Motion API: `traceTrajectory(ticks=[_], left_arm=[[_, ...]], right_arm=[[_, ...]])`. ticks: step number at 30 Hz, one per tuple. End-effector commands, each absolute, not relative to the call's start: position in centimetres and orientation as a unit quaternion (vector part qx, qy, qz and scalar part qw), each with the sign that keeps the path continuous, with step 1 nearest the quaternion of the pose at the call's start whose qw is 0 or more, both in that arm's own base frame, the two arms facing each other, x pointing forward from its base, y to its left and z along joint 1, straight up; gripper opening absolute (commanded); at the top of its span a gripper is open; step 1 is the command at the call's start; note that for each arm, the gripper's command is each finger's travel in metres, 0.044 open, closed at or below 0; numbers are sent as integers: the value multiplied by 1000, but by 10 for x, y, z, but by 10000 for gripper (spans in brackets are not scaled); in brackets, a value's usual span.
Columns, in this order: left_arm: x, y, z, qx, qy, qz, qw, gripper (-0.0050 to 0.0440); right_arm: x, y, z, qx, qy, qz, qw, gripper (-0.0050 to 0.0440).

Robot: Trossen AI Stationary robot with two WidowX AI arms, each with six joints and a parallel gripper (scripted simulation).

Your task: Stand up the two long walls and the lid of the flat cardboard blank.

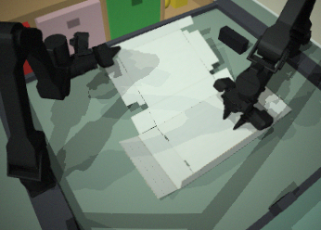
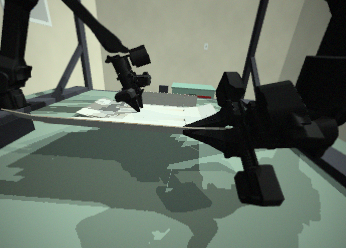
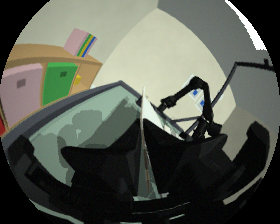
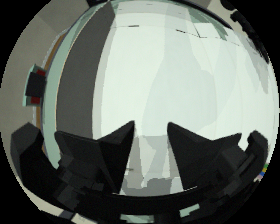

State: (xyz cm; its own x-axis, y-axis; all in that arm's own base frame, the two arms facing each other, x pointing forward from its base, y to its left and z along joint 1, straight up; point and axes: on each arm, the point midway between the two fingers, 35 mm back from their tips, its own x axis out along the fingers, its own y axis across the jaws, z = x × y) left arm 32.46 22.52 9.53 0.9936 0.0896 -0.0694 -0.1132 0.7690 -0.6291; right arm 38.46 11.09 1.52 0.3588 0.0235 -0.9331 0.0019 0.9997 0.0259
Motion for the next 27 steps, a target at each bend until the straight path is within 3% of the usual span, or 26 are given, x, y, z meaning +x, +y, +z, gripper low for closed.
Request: traceTrajectory(ticks=[1,27], left_arm=[[325,229,101,-326,10,59,944,0],[326,224,124,-325,11,60,944,0]], right_arm=[[362,106,-21,3,616,-1,787,195],[363,106,-20,3,616,0,787,195]])
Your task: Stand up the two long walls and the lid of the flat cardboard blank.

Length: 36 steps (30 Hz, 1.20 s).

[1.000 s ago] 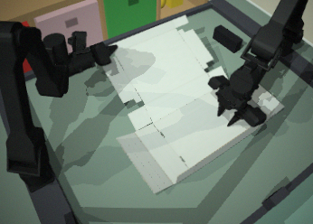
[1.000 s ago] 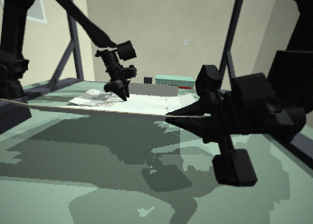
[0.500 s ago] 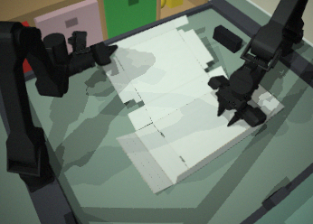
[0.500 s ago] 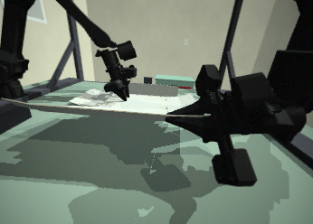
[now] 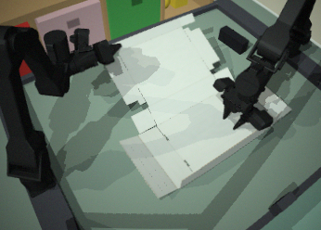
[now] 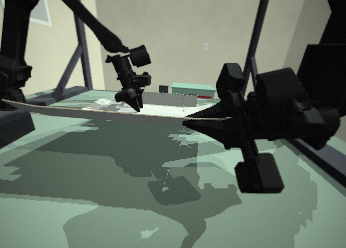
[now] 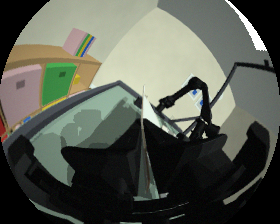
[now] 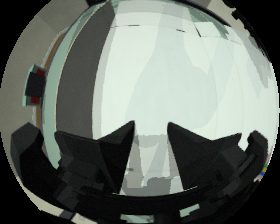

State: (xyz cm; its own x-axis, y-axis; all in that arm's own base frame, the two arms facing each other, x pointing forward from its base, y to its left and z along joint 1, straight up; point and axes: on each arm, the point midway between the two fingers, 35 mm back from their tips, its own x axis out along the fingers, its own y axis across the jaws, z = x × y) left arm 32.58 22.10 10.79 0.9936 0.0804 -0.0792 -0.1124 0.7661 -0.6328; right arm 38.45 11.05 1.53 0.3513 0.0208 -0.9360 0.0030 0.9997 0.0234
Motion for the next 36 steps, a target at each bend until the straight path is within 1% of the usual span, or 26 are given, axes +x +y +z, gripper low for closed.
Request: traceTrajectory(ticks=[1,19,36], left_arm=[[326,223,126,-325,11,60,944,0],[327,209,148,-326,10,61,943,0],[328,194,167,-281,9,61,958,0]], right_arm=[[363,106,-20,3,616,0,787,195],[364,107,-20,3,617,0,787,195],[363,107,-20,3,618,-1,787,195]])
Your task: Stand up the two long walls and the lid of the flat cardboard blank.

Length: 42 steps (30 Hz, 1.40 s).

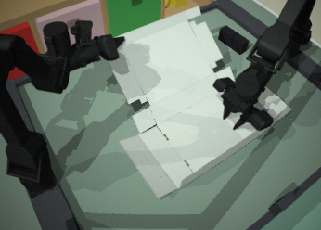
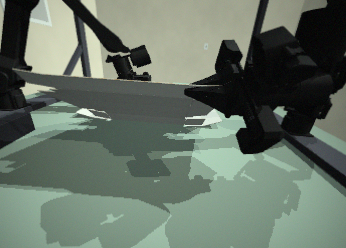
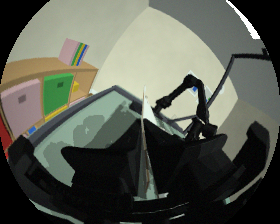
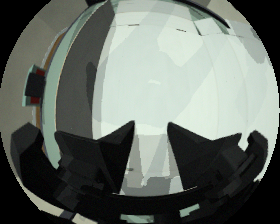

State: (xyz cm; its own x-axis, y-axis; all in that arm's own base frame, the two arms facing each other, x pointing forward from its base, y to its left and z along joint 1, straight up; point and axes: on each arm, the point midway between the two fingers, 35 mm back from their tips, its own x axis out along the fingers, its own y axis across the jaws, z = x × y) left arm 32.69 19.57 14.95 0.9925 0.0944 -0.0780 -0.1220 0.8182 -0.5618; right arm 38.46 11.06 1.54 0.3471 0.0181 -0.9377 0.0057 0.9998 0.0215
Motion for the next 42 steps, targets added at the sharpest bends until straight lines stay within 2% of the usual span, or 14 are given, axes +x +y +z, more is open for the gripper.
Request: traceTrajectory(ticks=[1,42], left_arm=[[328,193,168,-280,9,61,958,0],[330,149,207,-176,4,62,982,0]], right_arm=[[363,107,-20,3,618,-1,787,195],[364,108,-19,5,618,-1,786,195]])
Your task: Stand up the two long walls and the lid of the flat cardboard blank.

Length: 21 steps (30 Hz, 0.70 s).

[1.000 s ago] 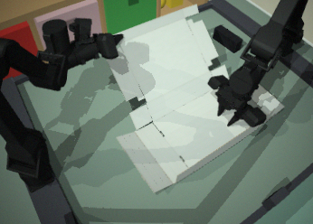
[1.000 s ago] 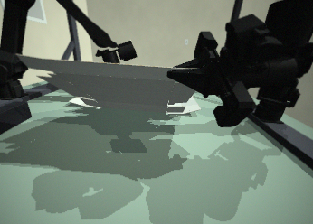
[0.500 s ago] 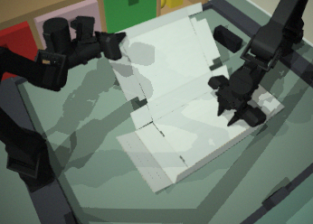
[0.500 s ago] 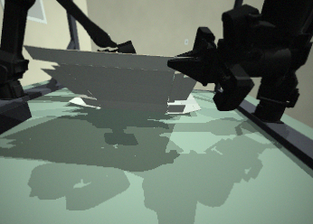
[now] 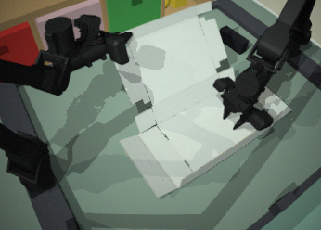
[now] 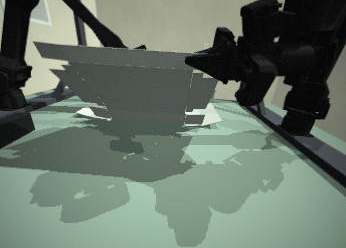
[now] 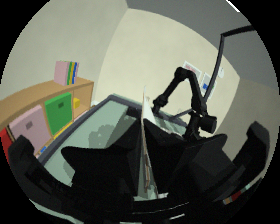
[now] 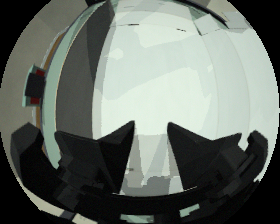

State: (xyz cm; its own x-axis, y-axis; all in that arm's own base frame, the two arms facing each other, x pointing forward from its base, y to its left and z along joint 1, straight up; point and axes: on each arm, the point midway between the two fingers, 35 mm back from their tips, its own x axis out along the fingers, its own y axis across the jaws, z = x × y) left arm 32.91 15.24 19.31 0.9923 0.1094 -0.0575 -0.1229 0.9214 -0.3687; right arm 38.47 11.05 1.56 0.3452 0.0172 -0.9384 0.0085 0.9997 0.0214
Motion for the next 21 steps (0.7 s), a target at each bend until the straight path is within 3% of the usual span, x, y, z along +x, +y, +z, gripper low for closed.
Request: traceTrajectory(ticks=[1,21], left_arm=[[330,149,207,-176,4,62,982,0],[332,124,223,-125,2,62,990,0]], right_arm=[[364,108,-19,5,618,-1,786,195],[364,107,-19,5,618,-2,786,195]])
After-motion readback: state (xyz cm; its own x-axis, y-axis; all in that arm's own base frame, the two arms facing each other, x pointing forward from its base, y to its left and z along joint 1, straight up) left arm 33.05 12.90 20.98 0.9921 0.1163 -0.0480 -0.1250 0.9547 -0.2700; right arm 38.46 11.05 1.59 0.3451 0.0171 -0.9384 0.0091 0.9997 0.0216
